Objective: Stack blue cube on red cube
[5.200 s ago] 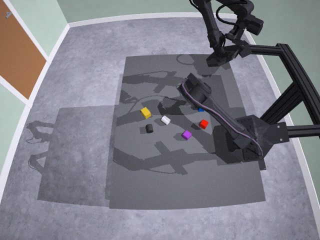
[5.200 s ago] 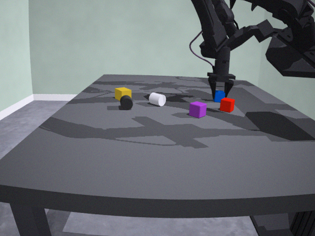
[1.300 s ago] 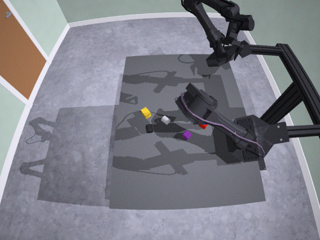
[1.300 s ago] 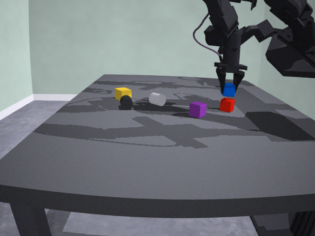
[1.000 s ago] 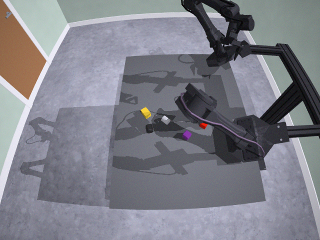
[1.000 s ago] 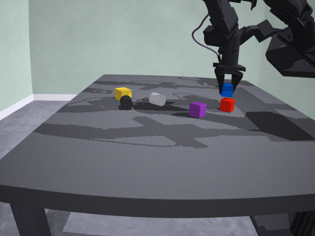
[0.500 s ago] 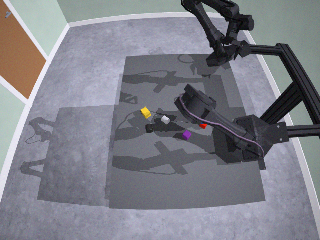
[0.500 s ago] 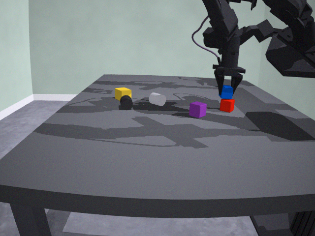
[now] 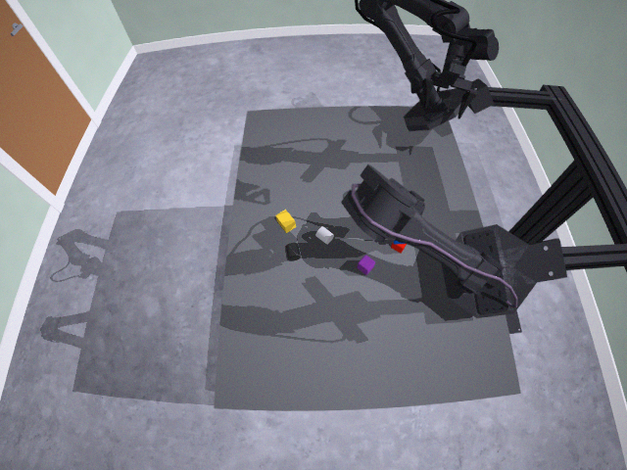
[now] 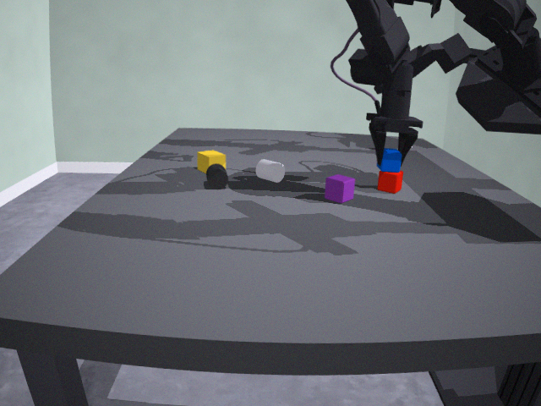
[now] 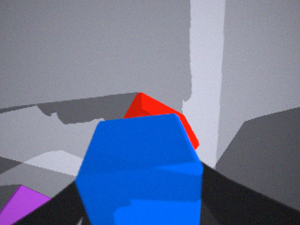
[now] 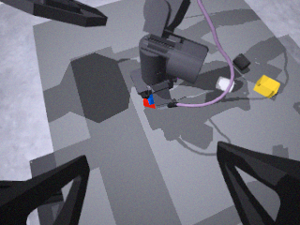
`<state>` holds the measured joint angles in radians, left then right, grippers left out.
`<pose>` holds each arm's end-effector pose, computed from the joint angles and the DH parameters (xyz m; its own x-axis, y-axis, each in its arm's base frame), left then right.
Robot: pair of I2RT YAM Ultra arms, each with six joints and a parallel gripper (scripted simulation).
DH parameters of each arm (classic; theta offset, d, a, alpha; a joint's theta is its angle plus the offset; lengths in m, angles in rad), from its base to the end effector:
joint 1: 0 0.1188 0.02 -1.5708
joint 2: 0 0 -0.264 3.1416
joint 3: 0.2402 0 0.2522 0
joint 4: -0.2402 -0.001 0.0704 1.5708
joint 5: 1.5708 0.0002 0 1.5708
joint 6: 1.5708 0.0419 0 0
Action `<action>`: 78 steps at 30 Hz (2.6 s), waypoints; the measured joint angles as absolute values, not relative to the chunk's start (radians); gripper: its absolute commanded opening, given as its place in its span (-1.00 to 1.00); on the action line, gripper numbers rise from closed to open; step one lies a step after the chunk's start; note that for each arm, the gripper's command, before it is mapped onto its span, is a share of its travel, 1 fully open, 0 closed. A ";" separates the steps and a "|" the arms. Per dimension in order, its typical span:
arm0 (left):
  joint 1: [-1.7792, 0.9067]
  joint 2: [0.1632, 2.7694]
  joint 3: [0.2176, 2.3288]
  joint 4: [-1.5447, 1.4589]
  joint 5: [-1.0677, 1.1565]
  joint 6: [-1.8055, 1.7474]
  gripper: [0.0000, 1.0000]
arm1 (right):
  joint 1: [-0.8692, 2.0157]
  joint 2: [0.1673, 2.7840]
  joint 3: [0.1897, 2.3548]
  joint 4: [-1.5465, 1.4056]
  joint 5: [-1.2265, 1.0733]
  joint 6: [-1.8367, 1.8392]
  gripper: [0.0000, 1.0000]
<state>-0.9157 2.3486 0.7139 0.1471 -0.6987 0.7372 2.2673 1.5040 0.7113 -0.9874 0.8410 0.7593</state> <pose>0.1792 -0.1874 -0.0435 -0.0632 0.9271 0.3694 0.8335 -0.1545 0.5304 -0.1028 0.1701 0.1537 0.1715 -0.9205 -0.3512 -0.7309 0.1202 -0.6718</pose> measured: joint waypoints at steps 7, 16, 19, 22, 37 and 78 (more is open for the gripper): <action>-0.916 2.343 0.710 0.134 -0.706 0.742 0.28 | 2.267 1.504 0.711 -0.987 0.841 0.759 1.00; -0.931 2.289 0.694 0.076 -0.713 0.719 0.51 | 2.267 1.504 0.711 -0.987 0.841 0.759 1.00; -0.959 2.275 0.694 0.057 -0.714 0.691 1.00 | 2.267 1.504 0.711 -0.987 0.841 0.759 1.00; -1.004 2.259 0.694 0.021 -0.714 0.649 1.00 | 2.267 1.504 0.711 -0.987 0.841 0.759 1.00; -1.071 2.151 0.703 -0.194 -0.702 0.535 1.00 | 2.267 1.504 0.711 -0.987 0.841 0.759 1.00; -1.258 1.976 0.234 0.486 -0.813 -0.098 1.00 | 2.267 1.504 0.711 -0.987 0.841 0.759 1.00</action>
